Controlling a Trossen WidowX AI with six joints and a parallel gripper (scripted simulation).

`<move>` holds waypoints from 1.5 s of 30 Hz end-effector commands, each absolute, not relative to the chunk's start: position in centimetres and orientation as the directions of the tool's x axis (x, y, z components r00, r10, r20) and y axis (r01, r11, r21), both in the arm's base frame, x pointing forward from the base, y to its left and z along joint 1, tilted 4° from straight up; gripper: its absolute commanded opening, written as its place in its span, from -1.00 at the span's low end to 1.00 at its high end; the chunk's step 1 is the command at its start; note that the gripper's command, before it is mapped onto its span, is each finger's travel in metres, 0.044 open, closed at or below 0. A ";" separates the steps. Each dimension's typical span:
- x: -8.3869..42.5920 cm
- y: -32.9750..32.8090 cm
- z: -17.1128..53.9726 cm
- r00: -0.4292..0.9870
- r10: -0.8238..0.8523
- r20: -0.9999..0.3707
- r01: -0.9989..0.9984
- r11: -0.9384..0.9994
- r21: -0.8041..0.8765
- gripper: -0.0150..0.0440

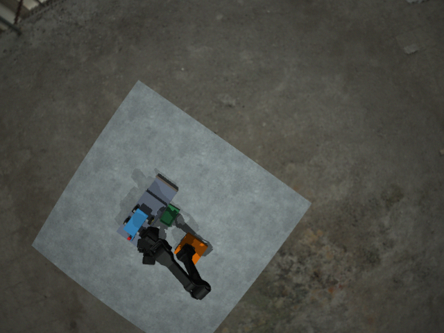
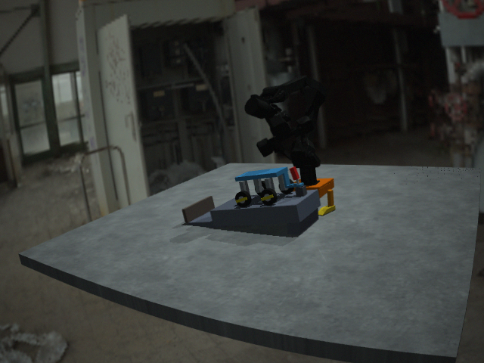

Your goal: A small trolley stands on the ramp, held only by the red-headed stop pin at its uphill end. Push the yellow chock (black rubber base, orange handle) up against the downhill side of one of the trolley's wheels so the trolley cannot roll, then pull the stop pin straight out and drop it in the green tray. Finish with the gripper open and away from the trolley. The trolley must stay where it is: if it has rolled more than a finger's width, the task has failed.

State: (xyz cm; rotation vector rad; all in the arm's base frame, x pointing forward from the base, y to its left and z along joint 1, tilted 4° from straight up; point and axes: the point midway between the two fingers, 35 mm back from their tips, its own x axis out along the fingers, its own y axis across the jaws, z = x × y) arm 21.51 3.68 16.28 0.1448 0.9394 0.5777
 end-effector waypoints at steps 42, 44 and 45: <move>19.4 14.2 11.4 -0.027 -0.038 -0.999 -0.913 0.408 0.009 0.15; 19.4 14.2 11.0 -0.027 -0.038 -0.999 -0.913 0.408 0.009 0.15; 19.4 14.2 10.7 -0.027 -0.038 -0.999 -0.913 0.408 0.009 0.15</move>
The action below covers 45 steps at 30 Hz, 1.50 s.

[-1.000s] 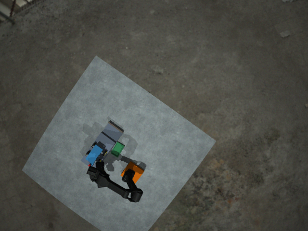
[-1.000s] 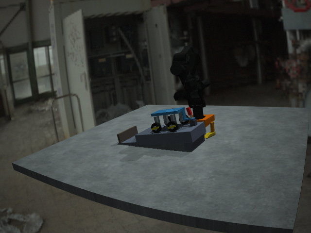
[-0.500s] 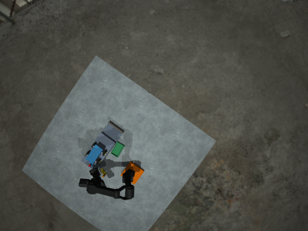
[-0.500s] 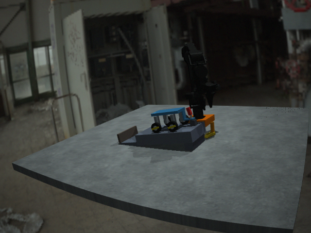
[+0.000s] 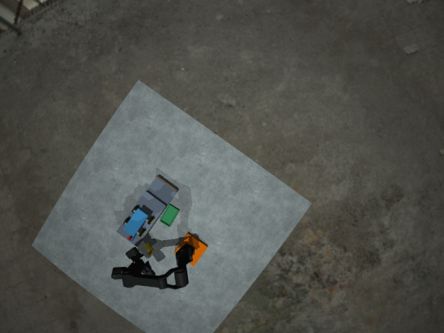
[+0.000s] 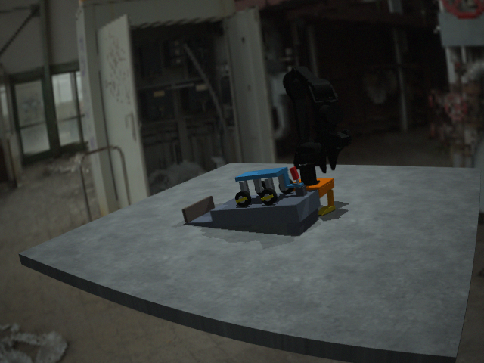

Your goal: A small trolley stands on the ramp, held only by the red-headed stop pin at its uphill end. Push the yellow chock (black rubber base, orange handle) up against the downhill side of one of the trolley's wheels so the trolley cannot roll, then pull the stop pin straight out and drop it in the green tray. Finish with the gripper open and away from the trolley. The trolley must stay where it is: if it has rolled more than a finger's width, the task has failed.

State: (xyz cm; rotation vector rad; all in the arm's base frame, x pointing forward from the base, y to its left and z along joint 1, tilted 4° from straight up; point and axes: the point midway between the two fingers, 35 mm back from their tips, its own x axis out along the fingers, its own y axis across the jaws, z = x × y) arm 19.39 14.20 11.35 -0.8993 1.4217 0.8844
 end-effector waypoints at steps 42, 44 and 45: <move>19.2 13.9 3.8 -0.027 -0.038 -0.999 -0.913 0.408 0.009 0.15; 19.2 13.9 3.5 -0.027 -0.038 -0.999 -0.913 0.408 0.009 0.15; 19.2 13.9 3.3 -0.027 -0.038 -0.999 -0.913 0.408 0.009 0.15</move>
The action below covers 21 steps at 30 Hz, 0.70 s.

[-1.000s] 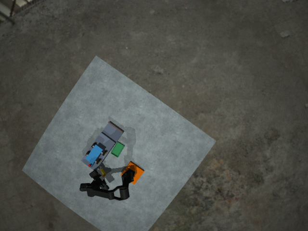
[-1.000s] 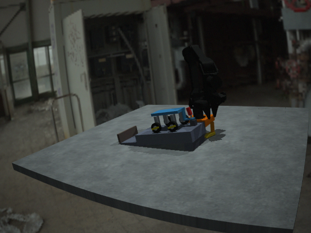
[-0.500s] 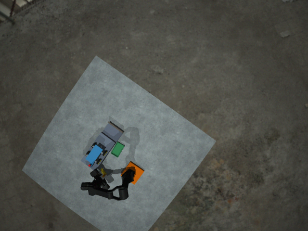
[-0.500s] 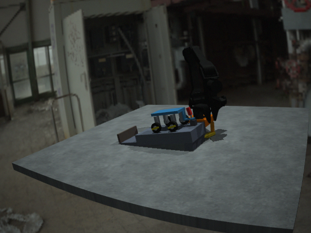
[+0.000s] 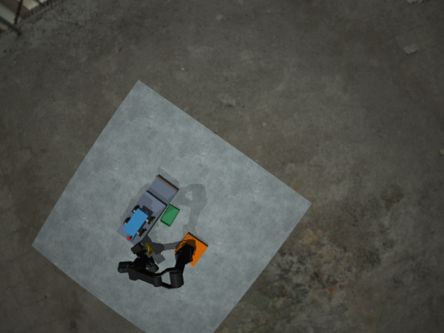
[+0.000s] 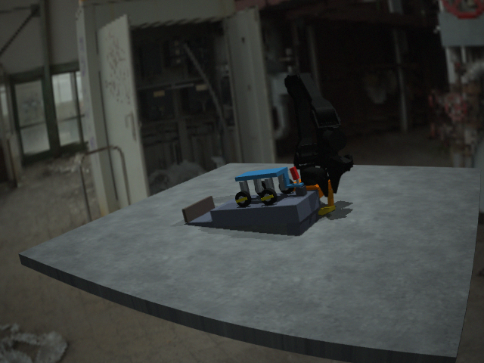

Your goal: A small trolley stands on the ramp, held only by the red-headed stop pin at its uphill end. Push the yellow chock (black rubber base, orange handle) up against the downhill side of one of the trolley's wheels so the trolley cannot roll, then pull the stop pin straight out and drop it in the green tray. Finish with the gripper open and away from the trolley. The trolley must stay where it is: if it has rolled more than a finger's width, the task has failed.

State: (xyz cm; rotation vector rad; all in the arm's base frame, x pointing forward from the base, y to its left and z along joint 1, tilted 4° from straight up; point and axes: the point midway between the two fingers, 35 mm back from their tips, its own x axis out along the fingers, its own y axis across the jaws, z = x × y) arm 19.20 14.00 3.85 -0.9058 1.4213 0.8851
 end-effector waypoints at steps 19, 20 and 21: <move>19.1 13.9 1.8 -0.029 -0.034 -0.999 -0.911 0.413 0.012 -0.29; 19.1 13.9 1.8 -0.029 -0.034 -0.999 -0.911 0.413 0.012 -0.31; 19.1 13.9 1.8 -0.029 -0.034 -0.999 -0.911 0.413 0.012 -0.34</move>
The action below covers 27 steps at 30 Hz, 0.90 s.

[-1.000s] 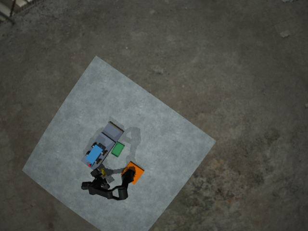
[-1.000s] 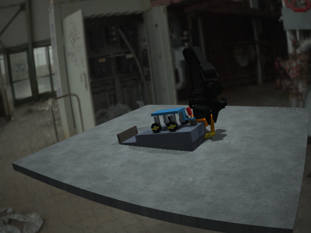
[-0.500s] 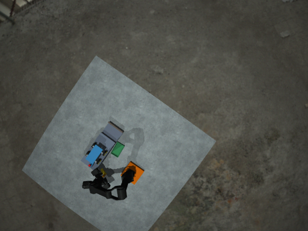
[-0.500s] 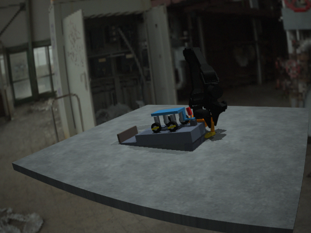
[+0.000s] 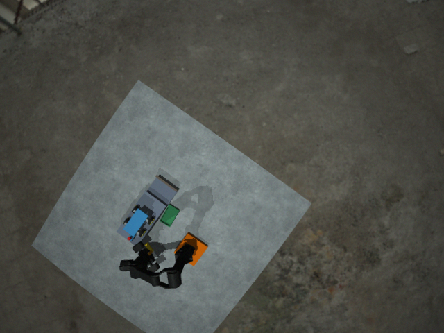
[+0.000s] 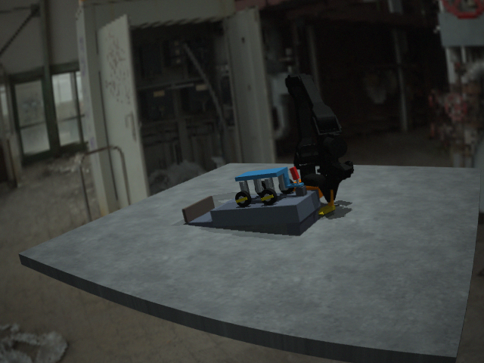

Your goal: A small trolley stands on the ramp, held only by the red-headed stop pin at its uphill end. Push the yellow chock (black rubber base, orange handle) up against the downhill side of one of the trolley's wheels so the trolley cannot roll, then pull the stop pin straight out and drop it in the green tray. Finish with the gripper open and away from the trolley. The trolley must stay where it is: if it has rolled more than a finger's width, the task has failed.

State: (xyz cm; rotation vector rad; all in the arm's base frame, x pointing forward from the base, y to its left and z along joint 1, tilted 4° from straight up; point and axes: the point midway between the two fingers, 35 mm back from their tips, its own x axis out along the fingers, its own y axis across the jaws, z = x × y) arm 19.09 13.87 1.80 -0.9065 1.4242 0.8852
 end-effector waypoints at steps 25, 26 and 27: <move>19.1 14.1 7.9 -0.027 -0.038 -0.999 -0.913 0.408 0.009 -0.49; 19.1 14.1 8.2 -0.027 -0.038 -0.999 -0.913 0.408 0.009 -0.49; 19.1 14.1 8.5 -0.027 -0.038 -0.999 -0.913 0.408 0.009 -0.49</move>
